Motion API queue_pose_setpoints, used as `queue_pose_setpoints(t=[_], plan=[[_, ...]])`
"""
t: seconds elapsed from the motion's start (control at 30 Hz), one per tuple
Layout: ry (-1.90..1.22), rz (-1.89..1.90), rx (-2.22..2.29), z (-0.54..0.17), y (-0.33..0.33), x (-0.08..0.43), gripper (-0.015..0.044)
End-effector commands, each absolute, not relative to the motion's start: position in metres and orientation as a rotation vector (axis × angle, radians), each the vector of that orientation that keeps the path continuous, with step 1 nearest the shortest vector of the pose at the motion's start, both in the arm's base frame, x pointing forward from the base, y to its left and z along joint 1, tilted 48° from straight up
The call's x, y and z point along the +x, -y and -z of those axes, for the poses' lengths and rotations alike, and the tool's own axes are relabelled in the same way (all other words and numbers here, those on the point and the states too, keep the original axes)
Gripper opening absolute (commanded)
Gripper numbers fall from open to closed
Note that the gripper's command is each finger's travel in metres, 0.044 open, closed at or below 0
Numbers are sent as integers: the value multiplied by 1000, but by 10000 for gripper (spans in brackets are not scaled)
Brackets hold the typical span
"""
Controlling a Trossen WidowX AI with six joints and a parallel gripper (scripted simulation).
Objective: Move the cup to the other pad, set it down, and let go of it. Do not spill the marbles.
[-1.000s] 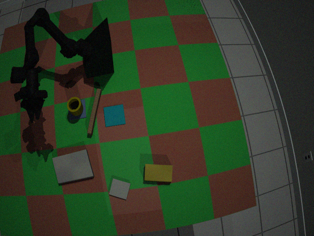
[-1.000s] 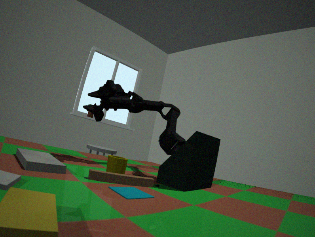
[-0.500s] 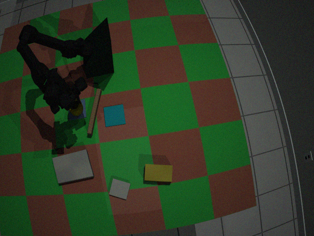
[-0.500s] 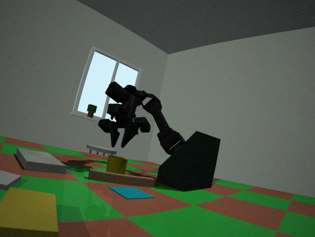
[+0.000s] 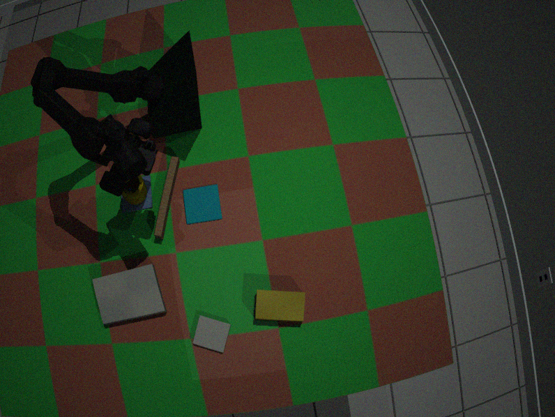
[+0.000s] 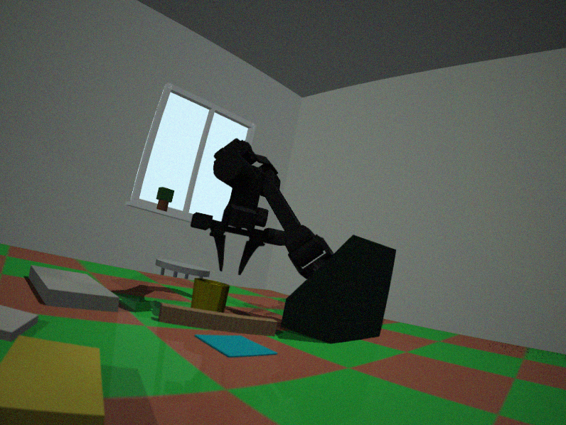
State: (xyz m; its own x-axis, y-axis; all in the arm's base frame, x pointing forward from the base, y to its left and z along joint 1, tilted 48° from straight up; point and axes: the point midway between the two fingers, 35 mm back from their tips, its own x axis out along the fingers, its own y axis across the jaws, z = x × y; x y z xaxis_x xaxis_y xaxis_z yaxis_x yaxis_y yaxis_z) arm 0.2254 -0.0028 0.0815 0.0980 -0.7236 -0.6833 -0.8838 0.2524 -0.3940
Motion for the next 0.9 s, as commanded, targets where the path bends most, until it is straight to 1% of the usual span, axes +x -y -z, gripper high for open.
queue_pose_setpoints(t=[0.0, 0.87], plan=[[-1663, -236, -1523, -82, 4, 226, 167], [-1661, -238, -1522, -53, 34, 232, 167]])
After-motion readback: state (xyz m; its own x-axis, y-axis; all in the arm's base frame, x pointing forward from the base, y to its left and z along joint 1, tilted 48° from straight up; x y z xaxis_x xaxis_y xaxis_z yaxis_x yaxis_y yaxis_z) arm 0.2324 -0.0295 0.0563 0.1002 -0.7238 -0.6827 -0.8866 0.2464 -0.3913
